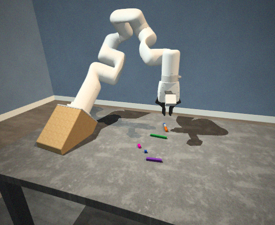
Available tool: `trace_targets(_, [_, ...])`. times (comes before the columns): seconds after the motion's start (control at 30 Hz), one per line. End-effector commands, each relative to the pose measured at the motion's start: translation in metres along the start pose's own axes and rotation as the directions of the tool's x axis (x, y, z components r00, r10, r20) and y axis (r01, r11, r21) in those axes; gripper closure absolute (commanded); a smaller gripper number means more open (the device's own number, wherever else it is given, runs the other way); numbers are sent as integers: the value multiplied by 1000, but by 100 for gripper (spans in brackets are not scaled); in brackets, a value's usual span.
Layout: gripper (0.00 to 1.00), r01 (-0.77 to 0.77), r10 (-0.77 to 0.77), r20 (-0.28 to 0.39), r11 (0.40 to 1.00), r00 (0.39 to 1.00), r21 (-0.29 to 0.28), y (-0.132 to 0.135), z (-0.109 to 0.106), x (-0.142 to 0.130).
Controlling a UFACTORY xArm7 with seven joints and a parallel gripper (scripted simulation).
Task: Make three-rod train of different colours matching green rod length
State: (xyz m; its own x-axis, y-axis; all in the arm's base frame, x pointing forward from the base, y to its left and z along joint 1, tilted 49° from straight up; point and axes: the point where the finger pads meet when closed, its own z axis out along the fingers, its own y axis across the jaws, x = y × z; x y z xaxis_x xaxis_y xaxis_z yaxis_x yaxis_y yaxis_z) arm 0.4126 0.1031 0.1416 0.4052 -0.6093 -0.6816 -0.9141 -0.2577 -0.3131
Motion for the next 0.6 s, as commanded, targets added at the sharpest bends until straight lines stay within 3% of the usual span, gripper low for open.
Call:
trace_targets(0.0, [76, -1, 1, -2, 1000, 1000, 3, 0, -5, 0])
trace_targets(0.03, [76, -1, 1, -2, 1000, 1000, 3, 0, -5, 0])
trace_targets(0.07, [0, -1, 1, -2, 1000, 1000, 3, 0, -5, 0])
trace_targets(0.57, [0, -1, 1, -2, 1000, 1000, 3, 0, -5, 0])
